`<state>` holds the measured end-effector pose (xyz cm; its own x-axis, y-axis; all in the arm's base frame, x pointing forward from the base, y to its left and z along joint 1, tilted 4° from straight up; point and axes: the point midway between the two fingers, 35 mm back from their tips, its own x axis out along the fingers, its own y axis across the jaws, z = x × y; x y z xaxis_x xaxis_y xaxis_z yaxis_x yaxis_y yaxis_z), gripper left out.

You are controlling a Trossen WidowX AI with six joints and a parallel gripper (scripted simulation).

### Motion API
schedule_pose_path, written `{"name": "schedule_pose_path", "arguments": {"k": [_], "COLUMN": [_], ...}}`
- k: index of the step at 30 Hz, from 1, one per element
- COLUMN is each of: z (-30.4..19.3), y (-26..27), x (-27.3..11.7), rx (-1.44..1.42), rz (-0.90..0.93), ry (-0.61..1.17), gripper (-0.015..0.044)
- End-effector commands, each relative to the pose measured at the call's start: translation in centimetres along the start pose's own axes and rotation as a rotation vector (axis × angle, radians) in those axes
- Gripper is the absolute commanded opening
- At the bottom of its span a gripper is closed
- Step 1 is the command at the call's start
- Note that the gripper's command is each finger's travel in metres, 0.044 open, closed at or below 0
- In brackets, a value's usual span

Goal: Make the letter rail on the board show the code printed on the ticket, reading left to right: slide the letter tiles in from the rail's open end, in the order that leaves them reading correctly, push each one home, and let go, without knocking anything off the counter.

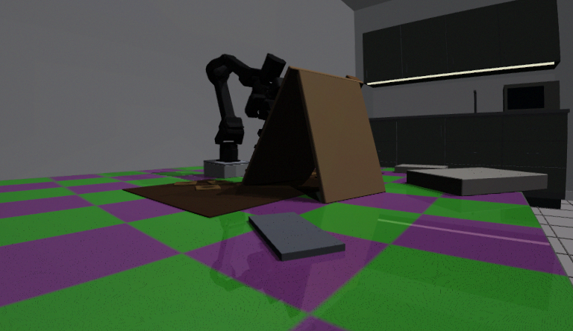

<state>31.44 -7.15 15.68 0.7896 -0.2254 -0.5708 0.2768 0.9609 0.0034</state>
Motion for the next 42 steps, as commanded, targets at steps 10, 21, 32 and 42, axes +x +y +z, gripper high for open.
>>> {"name": "schedule_pose_path", "arguments": {"k": [10,21,32,42], "z": [0.3,0.4,0.5,0.5], "y": [0.7,1.2,1.8,2.3], "x": [-0.1,-0.1,-0.1,-0.1], "rx": [0.003,0.003,0.004,0.004], "rz": [-0.001,-0.001,-0.001,0.0], "ry": [-0.004,-0.004,-0.004,-0.004], "gripper": [0.0,0.0,0.0,0.0]}}
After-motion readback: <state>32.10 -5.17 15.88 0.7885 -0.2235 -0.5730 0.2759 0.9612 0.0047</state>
